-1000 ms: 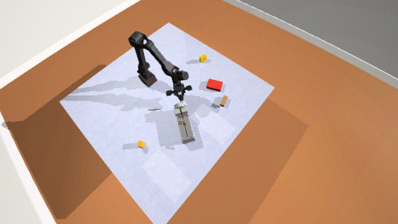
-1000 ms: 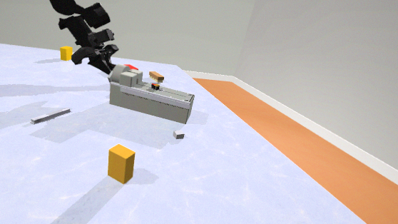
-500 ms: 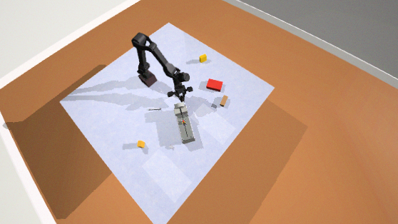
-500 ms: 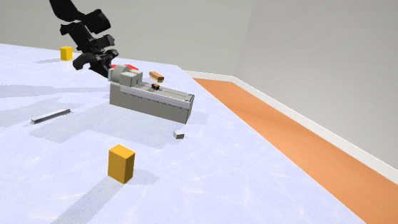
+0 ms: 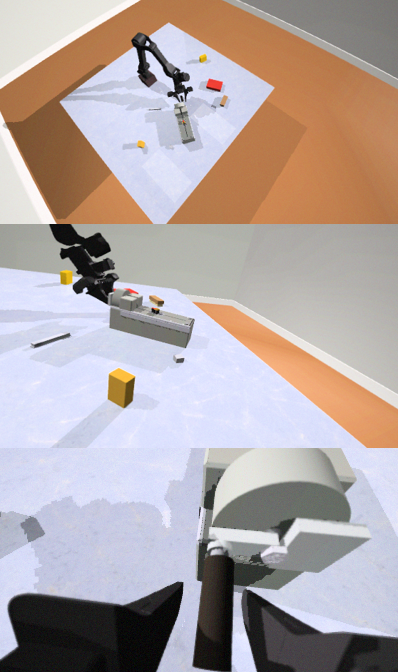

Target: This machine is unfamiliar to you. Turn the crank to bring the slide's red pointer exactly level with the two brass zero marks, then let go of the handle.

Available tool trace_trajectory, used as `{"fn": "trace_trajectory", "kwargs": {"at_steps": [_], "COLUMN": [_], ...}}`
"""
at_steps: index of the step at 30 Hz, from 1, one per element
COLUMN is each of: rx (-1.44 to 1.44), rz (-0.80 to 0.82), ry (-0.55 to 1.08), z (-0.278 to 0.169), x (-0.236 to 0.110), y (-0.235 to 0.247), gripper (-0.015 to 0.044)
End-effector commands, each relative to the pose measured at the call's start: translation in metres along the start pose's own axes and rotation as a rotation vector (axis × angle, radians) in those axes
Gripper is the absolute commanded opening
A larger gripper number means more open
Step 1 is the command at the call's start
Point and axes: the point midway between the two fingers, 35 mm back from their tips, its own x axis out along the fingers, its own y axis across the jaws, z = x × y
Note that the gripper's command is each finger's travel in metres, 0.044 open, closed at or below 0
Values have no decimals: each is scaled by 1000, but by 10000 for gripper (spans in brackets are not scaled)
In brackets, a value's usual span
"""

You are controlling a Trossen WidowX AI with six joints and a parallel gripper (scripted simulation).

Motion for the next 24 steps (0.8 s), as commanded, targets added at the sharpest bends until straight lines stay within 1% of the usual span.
{"fn": "trace_trajectory", "kwargs": {"at_steps": [1, 7, 10, 18, 21, 24], "rx": [-1, -1, 0, 0, 0, 2], "rz": [-1, -1, -1, 0, 0, 0], "ry": [0, 0, 0, 0, -1, -2], "z": [0, 0, 6, 34, 37, 53], "x": [0, 0, -5, -33, -36, -49], "y": [0, 0, 0, 0, 0, 2], "gripper": [289, 440, 440, 440, 440, 440]}}
